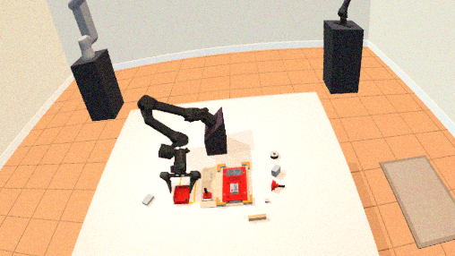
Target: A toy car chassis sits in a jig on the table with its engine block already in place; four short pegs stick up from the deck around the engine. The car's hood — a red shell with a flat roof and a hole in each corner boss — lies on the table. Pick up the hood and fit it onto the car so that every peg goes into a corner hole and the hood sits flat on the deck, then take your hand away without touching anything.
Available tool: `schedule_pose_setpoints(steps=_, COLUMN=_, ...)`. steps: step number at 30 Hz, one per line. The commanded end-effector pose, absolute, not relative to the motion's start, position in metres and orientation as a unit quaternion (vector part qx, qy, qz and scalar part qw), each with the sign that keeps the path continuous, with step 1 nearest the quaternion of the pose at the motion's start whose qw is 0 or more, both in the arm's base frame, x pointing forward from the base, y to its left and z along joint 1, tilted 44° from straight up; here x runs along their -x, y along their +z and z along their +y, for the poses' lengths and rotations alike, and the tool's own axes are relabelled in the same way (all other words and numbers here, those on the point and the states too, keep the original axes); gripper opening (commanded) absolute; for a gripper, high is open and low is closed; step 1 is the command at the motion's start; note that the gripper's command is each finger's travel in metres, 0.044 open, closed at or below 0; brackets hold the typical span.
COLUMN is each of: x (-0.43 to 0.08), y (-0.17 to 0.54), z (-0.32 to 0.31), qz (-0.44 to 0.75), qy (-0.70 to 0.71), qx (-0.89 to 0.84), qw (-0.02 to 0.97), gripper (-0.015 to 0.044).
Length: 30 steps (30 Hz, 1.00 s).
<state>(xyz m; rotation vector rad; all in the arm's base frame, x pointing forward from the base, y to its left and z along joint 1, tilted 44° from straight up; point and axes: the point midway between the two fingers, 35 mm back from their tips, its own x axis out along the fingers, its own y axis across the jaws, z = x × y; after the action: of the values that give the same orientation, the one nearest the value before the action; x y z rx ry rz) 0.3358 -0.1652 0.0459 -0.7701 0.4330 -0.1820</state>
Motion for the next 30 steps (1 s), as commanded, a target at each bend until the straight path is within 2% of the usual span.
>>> schedule_pose_setpoints(steps=1, x=-0.3358, y=0.0414, z=-0.1660, qz=0.212, qy=-0.084, qx=0.372, qw=0.900, gripper=0.0440)
schedule_pose_setpoints(steps=21, x=-0.3361, y=0.0348, z=-0.1723, qz=0.212, qy=-0.084, qx=0.372, qw=0.900, gripper=0.0440)
schedule_pose_setpoints(steps=23, x=-0.3362, y=0.0385, z=-0.1724, qz=0.210, qy=-0.088, qx=0.372, qw=0.900, gripper=0.0387)
schedule_pose_setpoints(steps=30, x=-0.3362, y=0.0385, z=-0.1724, qz=0.210, qy=-0.088, qx=0.372, qw=0.900, gripper=0.0341)
